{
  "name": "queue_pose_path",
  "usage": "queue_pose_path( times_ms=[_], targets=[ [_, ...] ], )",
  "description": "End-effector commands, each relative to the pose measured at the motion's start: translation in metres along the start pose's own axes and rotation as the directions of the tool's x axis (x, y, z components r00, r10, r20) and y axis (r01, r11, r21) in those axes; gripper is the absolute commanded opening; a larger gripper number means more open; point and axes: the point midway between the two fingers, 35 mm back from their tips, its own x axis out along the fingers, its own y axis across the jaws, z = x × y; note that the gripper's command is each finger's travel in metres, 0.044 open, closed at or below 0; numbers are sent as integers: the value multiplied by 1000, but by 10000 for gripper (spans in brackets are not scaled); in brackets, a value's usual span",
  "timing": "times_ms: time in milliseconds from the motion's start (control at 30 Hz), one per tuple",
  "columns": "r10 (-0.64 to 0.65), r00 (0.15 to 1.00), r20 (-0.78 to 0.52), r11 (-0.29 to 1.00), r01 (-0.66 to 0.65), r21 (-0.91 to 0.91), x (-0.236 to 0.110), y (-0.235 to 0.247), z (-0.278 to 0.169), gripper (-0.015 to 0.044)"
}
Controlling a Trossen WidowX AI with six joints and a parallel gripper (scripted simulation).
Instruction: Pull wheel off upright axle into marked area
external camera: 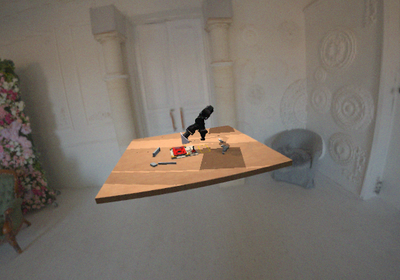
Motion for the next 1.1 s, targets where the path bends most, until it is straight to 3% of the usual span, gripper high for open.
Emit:
queue_pose_path(
  times_ms=[0,533,733,1067],
  targets=[
    [1,1000,-4,1000,-1,3,10,0,-1,0],
    [2,1000,-9,1000,-2,1,84,0,-2,0],
    [2,1000,-10,1000,-2,1,87,-1,-3,0],
    [1,1000,-3,1000,-1,-2,83,0,-2,263]
  ],
)
